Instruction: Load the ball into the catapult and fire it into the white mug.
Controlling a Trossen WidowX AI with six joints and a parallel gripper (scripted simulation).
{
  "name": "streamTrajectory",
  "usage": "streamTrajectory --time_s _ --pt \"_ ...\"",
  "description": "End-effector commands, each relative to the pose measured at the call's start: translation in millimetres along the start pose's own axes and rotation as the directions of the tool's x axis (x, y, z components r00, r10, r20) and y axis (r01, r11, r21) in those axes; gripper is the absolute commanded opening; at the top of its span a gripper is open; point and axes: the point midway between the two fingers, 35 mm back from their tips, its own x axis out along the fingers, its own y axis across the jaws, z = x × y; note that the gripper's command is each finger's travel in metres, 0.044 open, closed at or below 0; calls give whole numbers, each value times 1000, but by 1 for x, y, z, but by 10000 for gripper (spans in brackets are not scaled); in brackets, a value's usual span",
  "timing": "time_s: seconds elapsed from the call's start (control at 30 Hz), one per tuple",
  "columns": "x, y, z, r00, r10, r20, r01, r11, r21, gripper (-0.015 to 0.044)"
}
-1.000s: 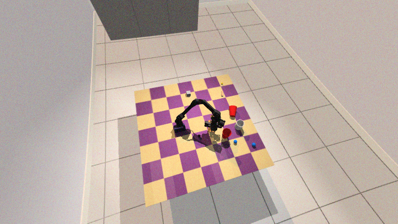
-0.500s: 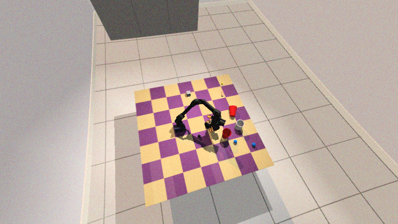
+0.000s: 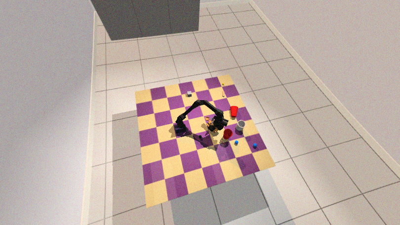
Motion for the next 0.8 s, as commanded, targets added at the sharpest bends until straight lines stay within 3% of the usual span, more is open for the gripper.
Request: streamTrajectory --time_s 0.0,0.77 --pt "-5 6 3 1000 15 5 -15 999 -41 0" --pt "27 8 4 1000 16 5 -15 999 -41 0"
